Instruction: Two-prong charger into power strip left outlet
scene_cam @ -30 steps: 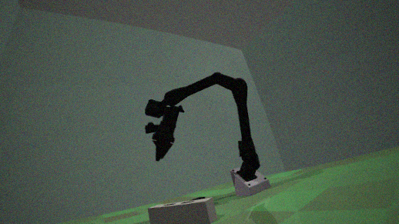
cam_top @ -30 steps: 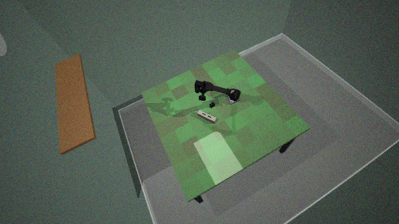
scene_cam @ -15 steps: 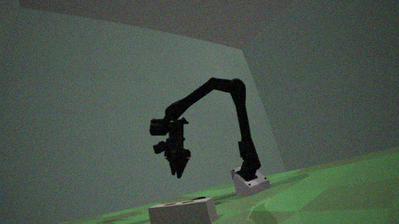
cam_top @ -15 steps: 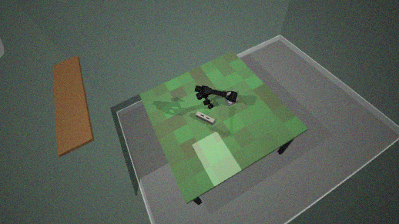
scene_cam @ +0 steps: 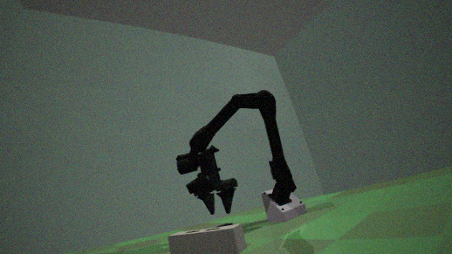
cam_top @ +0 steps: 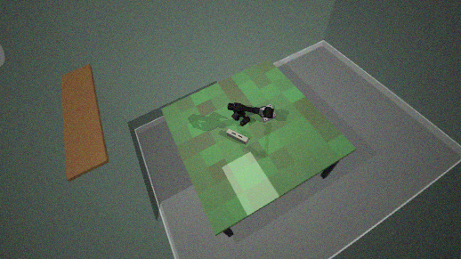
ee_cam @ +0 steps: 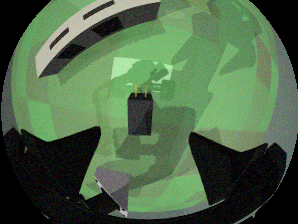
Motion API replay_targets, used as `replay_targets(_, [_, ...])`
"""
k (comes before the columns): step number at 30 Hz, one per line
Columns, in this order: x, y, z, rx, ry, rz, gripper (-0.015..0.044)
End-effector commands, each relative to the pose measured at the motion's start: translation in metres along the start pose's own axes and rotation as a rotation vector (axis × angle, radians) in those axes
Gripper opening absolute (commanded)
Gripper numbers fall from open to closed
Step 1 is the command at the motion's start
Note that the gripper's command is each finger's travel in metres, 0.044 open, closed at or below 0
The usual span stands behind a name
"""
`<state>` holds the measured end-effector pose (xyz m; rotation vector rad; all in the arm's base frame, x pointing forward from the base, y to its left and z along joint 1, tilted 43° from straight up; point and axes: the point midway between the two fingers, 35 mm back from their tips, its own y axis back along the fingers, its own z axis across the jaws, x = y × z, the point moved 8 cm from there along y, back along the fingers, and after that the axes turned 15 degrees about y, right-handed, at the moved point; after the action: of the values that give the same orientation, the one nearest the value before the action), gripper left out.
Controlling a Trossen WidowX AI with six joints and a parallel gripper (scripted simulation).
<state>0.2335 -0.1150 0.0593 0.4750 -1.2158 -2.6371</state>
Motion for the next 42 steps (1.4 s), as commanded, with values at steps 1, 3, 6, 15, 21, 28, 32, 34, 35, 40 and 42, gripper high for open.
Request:
replay_targets(1, [0.002, -0.005, 0.003, -0.025, 0.032, 0.006, 0.044])
replay_targets(3, [0.002, -0.005, 0.003, -0.025, 0.032, 0.006, 0.044])
replay_targets(6, [0.001, -0.008, 0.003, -0.025, 0.032, 0.006, 0.044])
replay_targets(15, [0.0, -0.021, 0.004, -0.025, 0.032, 0.006, 0.044])
replay_targets(21, [-0.001, -0.029, 0.004, -0.025, 0.032, 0.006, 0.044])
replay_targets(28, [-0.002, -0.04, 0.003, -0.025, 0.032, 0.006, 0.044])
replay_targets(32, [-0.002, -0.046, 0.004, -0.025, 0.032, 0.005, 0.044])
replay_targets(34, [-0.003, -0.05, 0.004, -0.025, 0.032, 0.005, 0.044])
replay_targets(35, [-0.003, -0.051, 0.004, -0.026, 0.032, 0.005, 0.044])
replay_targets(40, [-0.003, -0.059, 0.004, -0.026, 0.033, 0.005, 0.044])
replay_targets(42, [-0.003, -0.062, 0.005, -0.027, 0.033, 0.005, 0.044])
